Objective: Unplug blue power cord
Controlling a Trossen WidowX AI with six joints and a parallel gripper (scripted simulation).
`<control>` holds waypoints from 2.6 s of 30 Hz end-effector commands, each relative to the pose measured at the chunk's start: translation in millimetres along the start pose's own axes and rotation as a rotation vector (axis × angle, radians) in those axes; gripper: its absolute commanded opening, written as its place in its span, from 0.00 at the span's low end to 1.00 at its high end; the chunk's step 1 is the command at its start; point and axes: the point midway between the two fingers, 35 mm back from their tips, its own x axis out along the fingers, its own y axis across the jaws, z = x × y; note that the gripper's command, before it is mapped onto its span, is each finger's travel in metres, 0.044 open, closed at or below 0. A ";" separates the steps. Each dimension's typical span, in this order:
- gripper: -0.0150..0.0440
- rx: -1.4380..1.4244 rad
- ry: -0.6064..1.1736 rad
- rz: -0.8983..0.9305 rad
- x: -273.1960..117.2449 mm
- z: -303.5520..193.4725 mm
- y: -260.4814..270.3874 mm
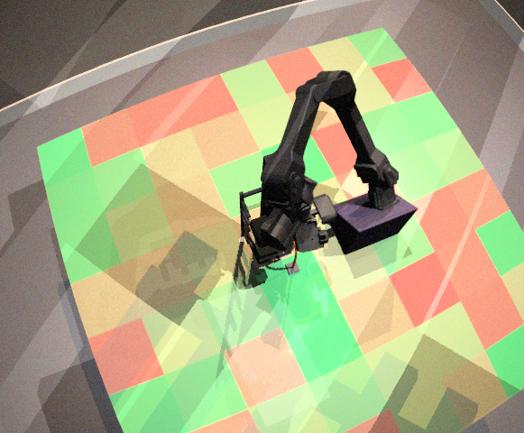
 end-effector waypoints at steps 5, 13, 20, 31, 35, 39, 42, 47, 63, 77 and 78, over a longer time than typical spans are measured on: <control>0.26 0.001 0.000 0.000 -0.3 -0.1 -0.1; 0.25 0.001 -0.001 -0.001 -0.7 8.5 -1.1; 0.25 0.000 -0.002 -0.001 -1.2 19.9 -1.9; 0.25 -0.001 -0.003 -0.002 -2.4 37.9 -2.2; 0.25 -0.002 -0.004 -0.003 -3.5 44.3 -1.8; 0.30 -0.004 -0.005 -0.007 -3.8 41.4 -0.6; 0.43 -0.004 -0.005 -0.007 -3.8 41.4 -0.6; 0.53 -0.004 -0.005 -0.007 -3.8 41.4 -0.6; 0.53 -0.003 0.000 -0.004 -10.4 39.6 -0.8; 0.53 -0.004 0.001 -0.004 -10.5 16.8 -0.7; 0.53 -0.004 0.001 -0.004 -10.5 15.2 -0.7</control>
